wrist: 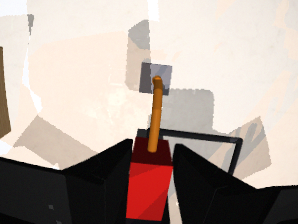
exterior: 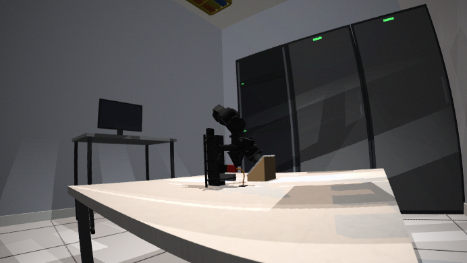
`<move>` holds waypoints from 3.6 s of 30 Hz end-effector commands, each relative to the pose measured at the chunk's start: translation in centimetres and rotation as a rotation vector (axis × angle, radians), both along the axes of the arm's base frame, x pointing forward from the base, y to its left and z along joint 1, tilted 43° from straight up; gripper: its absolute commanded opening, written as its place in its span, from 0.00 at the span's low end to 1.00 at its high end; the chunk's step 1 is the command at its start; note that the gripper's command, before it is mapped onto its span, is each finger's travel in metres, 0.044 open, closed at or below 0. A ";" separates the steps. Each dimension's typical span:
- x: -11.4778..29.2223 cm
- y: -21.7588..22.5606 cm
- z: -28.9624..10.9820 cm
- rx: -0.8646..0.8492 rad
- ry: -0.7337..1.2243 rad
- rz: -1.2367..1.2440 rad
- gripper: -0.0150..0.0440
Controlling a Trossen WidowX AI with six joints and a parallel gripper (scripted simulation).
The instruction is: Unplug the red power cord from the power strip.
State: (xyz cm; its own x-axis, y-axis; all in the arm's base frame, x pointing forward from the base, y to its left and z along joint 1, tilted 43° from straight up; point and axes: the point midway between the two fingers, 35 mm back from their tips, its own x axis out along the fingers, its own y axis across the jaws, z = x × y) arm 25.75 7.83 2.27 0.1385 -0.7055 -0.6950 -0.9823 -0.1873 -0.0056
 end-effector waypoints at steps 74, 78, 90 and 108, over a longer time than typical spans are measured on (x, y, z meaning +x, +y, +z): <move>0.0 -0.4 0.7 0.054 0.006 0.006 0.25; 0.0 0.1 0.3 0.055 0.007 0.006 0.25; -0.1 0.4 -0.2 0.051 0.008 0.011 0.43; -1.1 5.4 -3.3 0.055 0.008 0.011 1.00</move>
